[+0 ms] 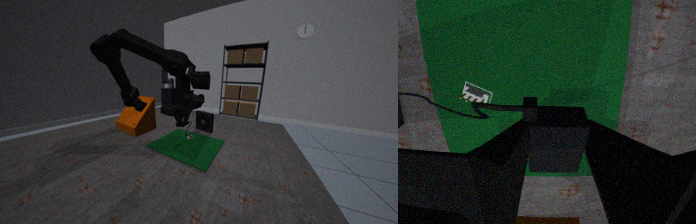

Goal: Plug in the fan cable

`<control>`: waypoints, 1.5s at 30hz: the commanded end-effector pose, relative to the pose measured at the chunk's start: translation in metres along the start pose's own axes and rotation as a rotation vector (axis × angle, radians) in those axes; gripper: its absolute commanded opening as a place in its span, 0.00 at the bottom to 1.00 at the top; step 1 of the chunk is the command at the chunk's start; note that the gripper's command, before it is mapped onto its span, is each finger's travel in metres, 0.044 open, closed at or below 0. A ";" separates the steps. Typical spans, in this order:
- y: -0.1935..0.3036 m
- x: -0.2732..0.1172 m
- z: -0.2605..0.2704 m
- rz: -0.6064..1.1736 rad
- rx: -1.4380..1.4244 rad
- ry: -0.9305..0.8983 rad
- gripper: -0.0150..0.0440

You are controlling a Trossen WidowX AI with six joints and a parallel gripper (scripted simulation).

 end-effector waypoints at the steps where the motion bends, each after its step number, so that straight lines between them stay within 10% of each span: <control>1: -0.007 -0.001 0.004 -0.020 -0.140 0.020 0.25; 13: -0.020 -0.002 0.017 -0.046 -0.525 0.077 0.25; 45: -0.016 0.031 0.027 -0.081 -0.491 -0.121 0.25</control>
Point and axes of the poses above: the point midway between the two fingers, 35 mm back from their tips, its own x axis out along the fingers, its own z axis across the jaws, y = z × x, the point moved 3 cm from there along -x, back along the fingers, and after that the axes turned 10 degrees about x, right-handed, at the moved point
